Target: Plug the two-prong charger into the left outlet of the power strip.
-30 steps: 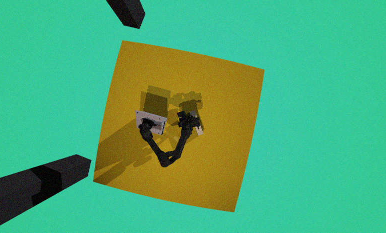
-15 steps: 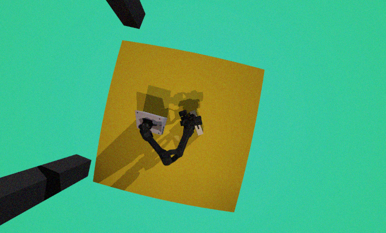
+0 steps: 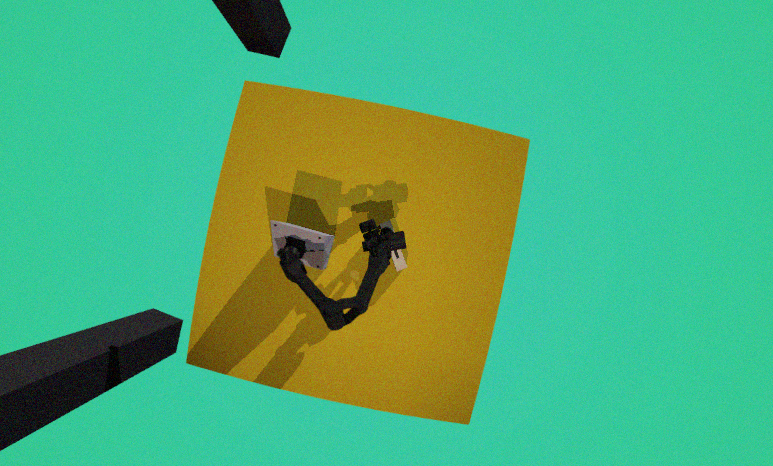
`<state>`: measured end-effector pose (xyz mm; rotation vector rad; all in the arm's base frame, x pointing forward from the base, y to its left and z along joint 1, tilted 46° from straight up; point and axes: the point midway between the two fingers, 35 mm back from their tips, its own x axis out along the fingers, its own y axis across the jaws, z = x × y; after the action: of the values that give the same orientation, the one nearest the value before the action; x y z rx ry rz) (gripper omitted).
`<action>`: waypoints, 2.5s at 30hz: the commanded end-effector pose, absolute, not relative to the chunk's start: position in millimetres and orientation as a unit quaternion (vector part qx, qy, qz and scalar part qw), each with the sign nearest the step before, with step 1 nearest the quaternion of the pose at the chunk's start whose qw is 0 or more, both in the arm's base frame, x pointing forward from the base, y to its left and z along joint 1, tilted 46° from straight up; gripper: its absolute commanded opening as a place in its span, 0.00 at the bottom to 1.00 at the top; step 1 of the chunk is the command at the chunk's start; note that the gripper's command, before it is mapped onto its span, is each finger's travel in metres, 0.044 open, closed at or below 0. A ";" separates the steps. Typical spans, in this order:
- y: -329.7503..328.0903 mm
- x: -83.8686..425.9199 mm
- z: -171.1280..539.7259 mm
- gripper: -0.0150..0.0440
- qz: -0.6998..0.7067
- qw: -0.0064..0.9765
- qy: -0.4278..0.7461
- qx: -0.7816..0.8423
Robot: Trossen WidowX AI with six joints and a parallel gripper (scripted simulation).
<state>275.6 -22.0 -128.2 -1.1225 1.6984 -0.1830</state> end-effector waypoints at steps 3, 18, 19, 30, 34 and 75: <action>-20.9 276.6 -129.2 0.25 -0.074 0.521 0.710 -0.468; -19.0 279.7 -130.6 0.25 -0.074 0.521 0.710 -0.468; -18.9 279.9 -130.7 0.25 -0.074 0.521 0.710 -0.468; -17.8 281.8 -131.6 0.25 -0.074 0.521 0.710 -0.468; -17.8 281.8 -131.7 0.25 -0.074 0.521 0.710 -0.468; -13.9 289.0 -135.1 0.25 -0.074 0.521 0.710 -0.468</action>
<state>287.8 -15.2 -134.2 -1.1295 1.7001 -0.1791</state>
